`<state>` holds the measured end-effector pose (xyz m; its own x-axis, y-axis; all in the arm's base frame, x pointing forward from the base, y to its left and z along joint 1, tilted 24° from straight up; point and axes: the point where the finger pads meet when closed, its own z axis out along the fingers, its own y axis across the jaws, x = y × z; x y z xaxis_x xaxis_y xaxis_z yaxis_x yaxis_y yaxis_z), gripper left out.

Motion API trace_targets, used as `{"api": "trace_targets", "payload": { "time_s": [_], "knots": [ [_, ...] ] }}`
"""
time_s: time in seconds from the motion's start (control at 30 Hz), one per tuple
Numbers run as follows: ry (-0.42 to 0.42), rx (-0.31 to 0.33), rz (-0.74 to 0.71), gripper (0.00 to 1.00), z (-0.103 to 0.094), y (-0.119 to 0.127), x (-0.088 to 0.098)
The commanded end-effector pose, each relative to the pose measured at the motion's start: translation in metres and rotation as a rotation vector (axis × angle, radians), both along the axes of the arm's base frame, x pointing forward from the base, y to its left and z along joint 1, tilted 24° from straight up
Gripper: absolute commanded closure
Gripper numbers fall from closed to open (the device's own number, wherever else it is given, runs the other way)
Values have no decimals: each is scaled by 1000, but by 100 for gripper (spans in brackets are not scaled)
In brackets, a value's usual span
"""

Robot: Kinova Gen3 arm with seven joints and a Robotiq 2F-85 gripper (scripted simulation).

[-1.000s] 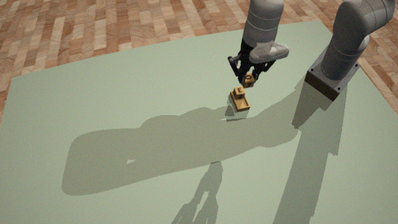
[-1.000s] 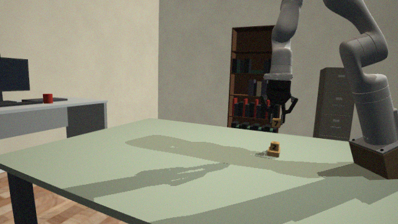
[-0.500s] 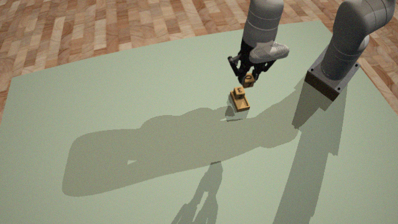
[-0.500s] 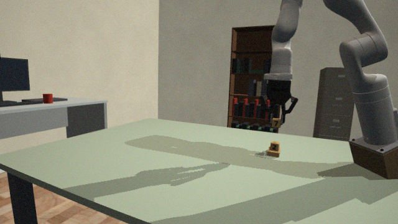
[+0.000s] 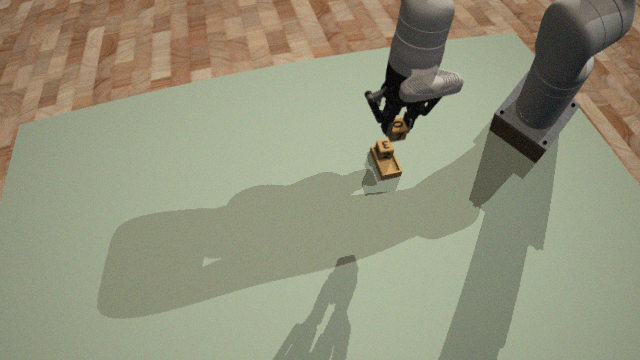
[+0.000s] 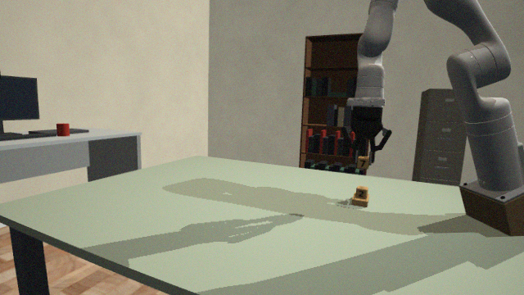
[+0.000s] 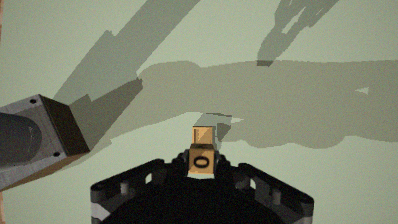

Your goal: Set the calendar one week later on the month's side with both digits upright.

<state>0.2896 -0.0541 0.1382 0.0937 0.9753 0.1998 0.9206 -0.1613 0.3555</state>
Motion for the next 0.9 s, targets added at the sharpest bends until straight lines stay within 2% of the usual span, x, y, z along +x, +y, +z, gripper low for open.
{"api": "trace_targets", "payload": {
  "time_s": [0.0, 0.7, 0.8, 0.87],
  "knots": [
    [-3, 2, 10, 74, -2, 4, 1],
    [-4, 1, 10, 74, -23, 7, 10],
    [2, 29, 21, 74, -32, 8, 17],
    [7, 31, 22, 74, -36, 10, 15]
  ]
}}
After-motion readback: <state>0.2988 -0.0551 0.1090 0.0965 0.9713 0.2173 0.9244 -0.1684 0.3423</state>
